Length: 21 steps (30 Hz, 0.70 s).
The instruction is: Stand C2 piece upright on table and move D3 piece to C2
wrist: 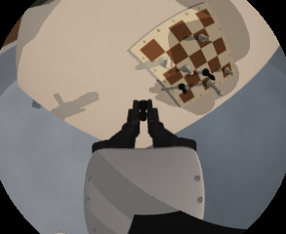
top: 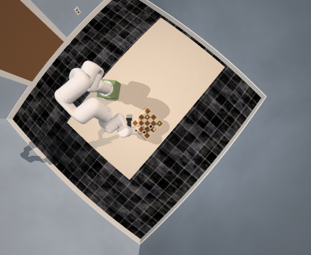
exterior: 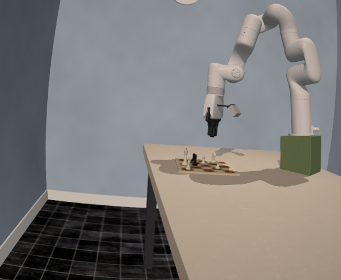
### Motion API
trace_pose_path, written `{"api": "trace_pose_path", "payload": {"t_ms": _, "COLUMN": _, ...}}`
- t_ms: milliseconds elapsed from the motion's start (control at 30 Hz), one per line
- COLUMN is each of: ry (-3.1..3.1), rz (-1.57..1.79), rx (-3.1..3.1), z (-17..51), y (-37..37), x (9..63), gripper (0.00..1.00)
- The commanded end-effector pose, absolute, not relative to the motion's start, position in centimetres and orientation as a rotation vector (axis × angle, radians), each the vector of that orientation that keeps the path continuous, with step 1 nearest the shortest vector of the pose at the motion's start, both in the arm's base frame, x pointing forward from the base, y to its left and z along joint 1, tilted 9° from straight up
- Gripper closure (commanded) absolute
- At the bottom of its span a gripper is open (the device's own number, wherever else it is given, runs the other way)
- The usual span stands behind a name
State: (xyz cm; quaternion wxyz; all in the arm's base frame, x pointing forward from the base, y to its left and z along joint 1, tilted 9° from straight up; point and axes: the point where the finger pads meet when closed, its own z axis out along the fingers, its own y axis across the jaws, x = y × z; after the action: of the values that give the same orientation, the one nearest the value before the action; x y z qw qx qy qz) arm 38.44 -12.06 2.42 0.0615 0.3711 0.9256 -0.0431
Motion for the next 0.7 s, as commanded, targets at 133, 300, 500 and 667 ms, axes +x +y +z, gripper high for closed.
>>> {"api": "trace_pose_path", "payload": {"t_ms": 133, "ry": 2.798, "rz": -0.125, "rx": 1.122, "z": 2.3, "y": -12.2, "x": 38.6, "gripper": 1.0}}
{"api": "trace_pose_path", "payload": {"t_ms": 300, "ry": 2.798, "rz": -0.125, "rx": 1.122, "z": 1.7, "y": -12.2, "x": 38.6, "gripper": 1.0}}
{"api": "trace_pose_path", "payload": {"t_ms": 500, "ry": 2.798, "rz": -0.125, "rx": 1.122, "z": -0.4, "y": -12.5, "x": 38.8, "gripper": 1.0}}
{"api": "trace_pose_path", "payload": {"t_ms": 667, "ry": 2.798, "rz": -0.125, "rx": 1.122, "z": -3.0, "y": -12.9, "x": 39.1, "gripper": 1.0}}
